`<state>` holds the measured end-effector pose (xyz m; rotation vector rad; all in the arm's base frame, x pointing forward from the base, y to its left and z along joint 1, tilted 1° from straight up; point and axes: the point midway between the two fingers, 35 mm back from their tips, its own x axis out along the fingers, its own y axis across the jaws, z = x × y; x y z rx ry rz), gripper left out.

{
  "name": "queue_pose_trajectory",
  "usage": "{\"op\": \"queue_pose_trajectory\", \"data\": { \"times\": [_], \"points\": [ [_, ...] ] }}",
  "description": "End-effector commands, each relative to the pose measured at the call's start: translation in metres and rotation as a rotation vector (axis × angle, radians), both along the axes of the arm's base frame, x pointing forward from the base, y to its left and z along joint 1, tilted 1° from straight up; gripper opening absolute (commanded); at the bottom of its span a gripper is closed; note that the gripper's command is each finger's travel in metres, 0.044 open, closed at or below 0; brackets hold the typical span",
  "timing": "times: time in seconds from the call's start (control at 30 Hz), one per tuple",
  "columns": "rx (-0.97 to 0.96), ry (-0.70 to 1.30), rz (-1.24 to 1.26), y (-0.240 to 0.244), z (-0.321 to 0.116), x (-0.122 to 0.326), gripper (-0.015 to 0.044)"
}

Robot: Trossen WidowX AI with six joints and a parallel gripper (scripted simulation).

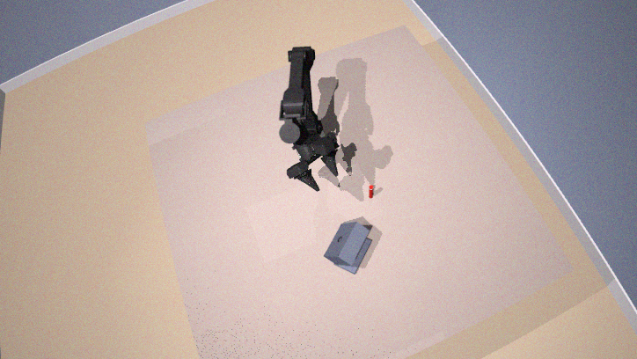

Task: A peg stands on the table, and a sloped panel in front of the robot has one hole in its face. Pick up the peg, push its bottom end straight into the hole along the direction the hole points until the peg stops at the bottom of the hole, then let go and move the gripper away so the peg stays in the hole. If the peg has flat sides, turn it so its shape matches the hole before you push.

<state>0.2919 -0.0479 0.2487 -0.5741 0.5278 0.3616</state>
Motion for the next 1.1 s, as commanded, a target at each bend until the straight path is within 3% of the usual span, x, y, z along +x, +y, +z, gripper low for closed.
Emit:
{"op": "queue_pose_trajectory", "data": {
  "times": [0.0,0.47,1.07],
  "points": [
    [0.084,0.076,-0.041,0.008,-0.007,0.008,0.044],
    [0.296,0.362,-0.185,0.042,-0.046,0.024,0.044],
    [0.409,0.7,-0.434,0.091,-0.096,0.029,0.044]
  ]
}}
